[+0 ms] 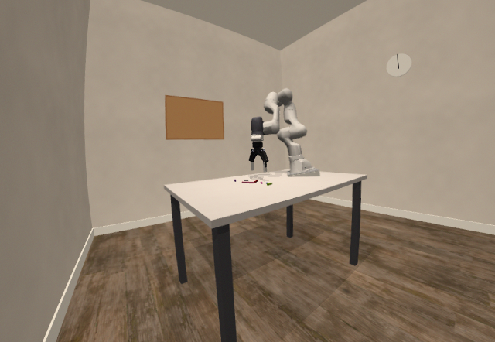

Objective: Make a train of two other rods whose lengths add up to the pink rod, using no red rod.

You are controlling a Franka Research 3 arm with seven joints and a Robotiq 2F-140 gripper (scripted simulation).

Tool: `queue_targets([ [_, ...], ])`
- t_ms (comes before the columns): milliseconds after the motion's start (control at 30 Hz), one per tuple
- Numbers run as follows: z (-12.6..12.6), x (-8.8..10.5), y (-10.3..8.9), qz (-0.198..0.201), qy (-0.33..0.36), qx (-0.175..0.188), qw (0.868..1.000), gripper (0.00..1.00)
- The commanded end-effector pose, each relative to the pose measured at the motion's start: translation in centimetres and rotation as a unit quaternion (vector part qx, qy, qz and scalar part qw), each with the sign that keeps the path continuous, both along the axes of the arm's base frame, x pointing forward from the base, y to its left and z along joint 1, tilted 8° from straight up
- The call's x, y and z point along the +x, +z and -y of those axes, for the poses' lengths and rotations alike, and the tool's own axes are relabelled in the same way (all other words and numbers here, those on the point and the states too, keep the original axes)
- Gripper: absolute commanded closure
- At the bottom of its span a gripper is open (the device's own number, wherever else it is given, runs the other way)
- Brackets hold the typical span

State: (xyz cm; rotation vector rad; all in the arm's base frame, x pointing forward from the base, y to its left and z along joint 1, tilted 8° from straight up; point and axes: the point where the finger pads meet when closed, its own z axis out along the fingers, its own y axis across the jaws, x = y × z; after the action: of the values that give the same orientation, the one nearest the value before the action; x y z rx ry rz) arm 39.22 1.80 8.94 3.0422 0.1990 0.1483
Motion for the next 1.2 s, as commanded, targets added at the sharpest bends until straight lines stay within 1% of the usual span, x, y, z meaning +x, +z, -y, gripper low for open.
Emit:
queue_targets([
  [0,0.0,0.1,0.1,0.001,0.005,-0.001,1.0,0.0],
  [933,0.0,0.1,0.1,0.001,0.003,0.0,1.0,0.0],
  [1000,0.0,0.3,0.2,0.002,-0.007,0.0,1.0,0.0],
  [1067,0.0,0.6,0.3,0.004,-0.031,0.002,0.999,0.0],
  [1167,-0.1,1.5,0.5,0.01,-0.098,0.008,0.995,0.0],
])
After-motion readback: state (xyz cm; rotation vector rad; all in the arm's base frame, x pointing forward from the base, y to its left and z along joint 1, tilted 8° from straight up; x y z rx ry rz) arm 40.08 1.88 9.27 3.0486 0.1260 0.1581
